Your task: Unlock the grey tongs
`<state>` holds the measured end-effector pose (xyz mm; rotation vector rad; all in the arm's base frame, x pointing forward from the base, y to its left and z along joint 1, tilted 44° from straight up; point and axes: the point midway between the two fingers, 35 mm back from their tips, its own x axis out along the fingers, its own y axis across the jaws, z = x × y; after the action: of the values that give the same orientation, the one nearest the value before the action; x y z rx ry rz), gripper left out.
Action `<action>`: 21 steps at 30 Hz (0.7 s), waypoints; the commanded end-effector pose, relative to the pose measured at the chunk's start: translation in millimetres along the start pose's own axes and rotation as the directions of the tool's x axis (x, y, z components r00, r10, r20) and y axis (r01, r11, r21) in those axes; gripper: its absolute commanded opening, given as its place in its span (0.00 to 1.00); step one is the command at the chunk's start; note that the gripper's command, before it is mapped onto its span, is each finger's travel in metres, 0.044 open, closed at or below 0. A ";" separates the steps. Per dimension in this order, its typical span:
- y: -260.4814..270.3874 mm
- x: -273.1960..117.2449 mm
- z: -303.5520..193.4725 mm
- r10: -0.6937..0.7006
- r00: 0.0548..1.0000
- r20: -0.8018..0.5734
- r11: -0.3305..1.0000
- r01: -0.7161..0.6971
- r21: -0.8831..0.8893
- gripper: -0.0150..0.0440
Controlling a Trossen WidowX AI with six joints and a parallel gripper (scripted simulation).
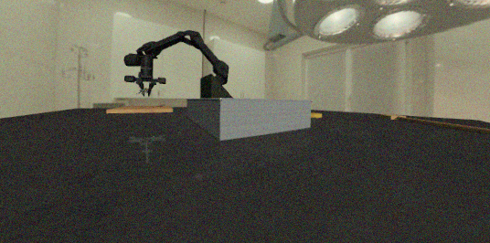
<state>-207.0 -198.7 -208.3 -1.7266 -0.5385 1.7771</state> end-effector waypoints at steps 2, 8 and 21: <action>-1.1 9.9 -1.1 -0.005 1.000 0.001 1.000 0.005 -0.005 0.00; -2.4 19.5 -1.9 -0.006 1.000 0.001 1.000 0.006 -0.005 0.00; -3.2 22.8 -2.3 -0.004 1.000 -0.001 1.000 0.004 -0.001 0.22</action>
<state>-203.7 -181.2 -223.7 -1.7256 -0.5432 1.7725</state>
